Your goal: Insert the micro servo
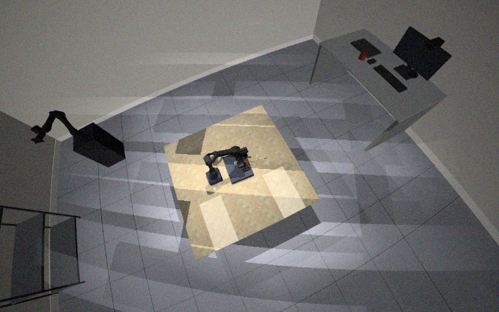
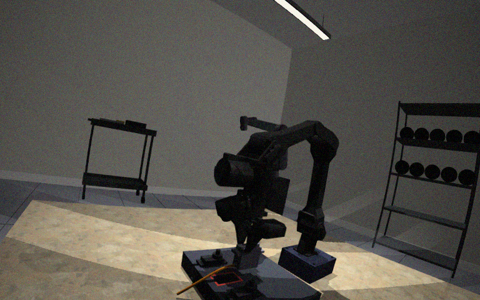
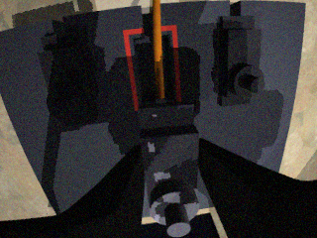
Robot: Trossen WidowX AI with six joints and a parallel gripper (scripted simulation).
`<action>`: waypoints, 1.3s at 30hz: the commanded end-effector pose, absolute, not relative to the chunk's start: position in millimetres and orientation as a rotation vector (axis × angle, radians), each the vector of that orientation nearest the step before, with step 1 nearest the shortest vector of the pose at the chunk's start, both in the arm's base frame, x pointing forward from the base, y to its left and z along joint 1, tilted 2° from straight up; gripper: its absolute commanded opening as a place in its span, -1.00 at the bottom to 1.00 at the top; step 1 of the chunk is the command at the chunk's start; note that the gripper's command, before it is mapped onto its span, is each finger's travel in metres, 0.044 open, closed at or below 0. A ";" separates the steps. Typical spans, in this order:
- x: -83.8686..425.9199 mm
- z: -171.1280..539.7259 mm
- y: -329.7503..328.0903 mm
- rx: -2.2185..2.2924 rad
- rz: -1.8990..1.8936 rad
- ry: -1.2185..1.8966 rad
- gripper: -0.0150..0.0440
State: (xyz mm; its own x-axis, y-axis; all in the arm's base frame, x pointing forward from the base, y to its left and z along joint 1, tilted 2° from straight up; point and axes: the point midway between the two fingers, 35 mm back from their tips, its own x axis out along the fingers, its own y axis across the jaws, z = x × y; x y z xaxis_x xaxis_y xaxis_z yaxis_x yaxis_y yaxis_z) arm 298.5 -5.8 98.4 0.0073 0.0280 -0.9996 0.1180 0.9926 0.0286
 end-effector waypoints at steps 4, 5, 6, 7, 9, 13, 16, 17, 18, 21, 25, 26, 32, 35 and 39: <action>327.9 100.3 -8.5 0.113 -0.067 1.556 -0.49; 331.6 100.4 -8.9 0.113 -0.067 1.555 -0.49; 335.1 100.5 -9.3 0.110 -0.064 1.555 -0.49; 338.6 100.7 -9.6 0.107 -0.060 1.555 -0.49; 344.9 100.8 -10.2 0.101 -0.055 1.554 -0.49; 347.1 100.5 -10.5 0.099 -0.053 1.554 -0.49; 347.3 98.3 -10.4 0.099 -0.053 1.554 -0.49; 347.4 97.2 -10.4 0.099 -0.053 1.554 -0.49; 347.5 95.8 -10.4 0.099 -0.053 1.554 -0.49; 347.7 91.1 -10.3 0.099 -0.053 1.554 -0.49; 347.9 84.7 -10.1 0.099 -0.053 1.554 -0.49; 347.9 83.1 -10.1 0.099 -0.053 1.554 -0.49; 348.0 80.8 -10.0 0.099 -0.053 1.554 -0.49; 348.0 80.8 -10.0 0.099 -0.053 1.554 -0.49; 348.0 80.5 -10.0 0.099 -0.053 1.554 -0.49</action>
State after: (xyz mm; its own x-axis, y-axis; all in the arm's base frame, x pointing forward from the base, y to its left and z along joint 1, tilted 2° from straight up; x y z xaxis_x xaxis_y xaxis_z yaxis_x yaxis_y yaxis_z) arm 347.6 -10.3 81.1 0.0156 0.0276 -0.9995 0.0997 0.9946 0.0290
